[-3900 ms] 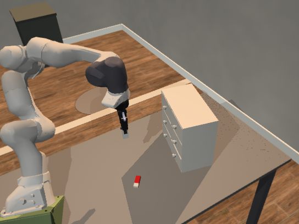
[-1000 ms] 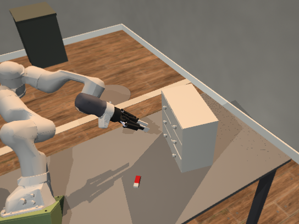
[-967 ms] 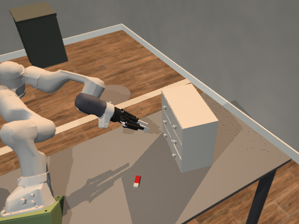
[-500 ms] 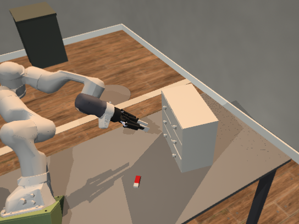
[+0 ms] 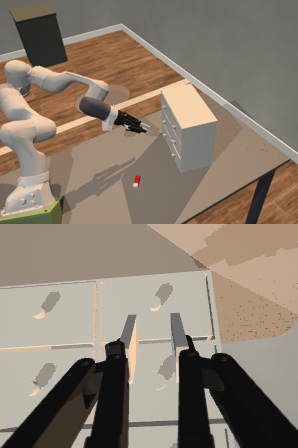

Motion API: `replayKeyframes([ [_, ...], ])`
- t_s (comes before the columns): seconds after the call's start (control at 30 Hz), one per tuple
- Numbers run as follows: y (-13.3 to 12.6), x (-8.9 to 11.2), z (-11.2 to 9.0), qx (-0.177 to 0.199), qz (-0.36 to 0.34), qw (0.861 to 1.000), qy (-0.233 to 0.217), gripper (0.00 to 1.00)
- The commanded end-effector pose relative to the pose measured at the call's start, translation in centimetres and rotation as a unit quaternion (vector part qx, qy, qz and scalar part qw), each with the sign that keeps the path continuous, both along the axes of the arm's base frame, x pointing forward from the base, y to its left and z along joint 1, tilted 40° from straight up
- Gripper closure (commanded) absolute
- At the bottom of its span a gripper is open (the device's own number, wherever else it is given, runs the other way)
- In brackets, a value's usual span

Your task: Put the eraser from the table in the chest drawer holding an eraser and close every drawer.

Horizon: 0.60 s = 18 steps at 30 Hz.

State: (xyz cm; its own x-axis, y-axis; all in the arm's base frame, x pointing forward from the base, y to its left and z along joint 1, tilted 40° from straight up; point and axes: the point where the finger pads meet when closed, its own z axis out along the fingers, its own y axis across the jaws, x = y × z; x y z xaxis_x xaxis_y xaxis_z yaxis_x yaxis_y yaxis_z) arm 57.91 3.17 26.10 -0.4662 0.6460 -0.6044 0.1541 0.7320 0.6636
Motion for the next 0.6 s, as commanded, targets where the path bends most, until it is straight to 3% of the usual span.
replayKeyframes([
  [0.0,0.3,1.5,-1.0,-0.014,0.001,1.000,-0.008,0.80],
  [0.57,2.5,6.0,-4.5,-0.014,0.001,1.000,-0.008,0.80],
])
